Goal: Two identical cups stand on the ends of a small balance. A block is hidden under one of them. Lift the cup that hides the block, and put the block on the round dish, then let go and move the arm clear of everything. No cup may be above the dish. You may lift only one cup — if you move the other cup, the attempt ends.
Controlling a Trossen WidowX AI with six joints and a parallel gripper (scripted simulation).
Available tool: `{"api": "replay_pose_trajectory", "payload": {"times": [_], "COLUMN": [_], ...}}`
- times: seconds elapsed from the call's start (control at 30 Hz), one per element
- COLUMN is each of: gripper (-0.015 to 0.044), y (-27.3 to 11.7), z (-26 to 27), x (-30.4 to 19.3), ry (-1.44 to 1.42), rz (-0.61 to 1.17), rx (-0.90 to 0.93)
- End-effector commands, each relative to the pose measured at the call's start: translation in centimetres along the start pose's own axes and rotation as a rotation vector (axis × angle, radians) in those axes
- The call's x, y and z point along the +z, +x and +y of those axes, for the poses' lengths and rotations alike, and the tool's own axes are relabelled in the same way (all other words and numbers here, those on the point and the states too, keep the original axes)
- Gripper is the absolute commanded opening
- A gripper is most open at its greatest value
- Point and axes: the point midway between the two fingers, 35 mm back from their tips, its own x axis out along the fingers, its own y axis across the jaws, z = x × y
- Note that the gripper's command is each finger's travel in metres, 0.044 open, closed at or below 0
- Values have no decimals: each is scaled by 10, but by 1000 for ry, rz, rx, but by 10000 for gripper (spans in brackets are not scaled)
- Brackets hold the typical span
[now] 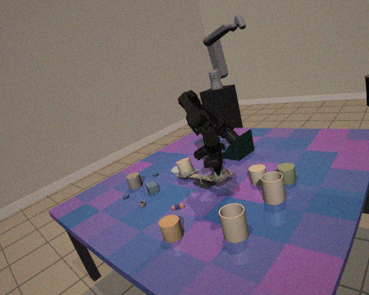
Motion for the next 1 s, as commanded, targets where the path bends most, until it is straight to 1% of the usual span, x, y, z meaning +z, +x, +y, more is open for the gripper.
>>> {"api": "replay_pose_trajectory", "payload": {"times": [0.0, 0.57, 0.77, 0.97], "gripper": [0, 0, 0, 0], "y": [-9, -90, -92, -85], "z": [1, 0, -1, -13], "x": [1, 0, 6, 61], "ry": [-2, -3, -5, -14], "rz": [-1, 2, 6, 38], "rx": [-2, -3, -1, 15]}}
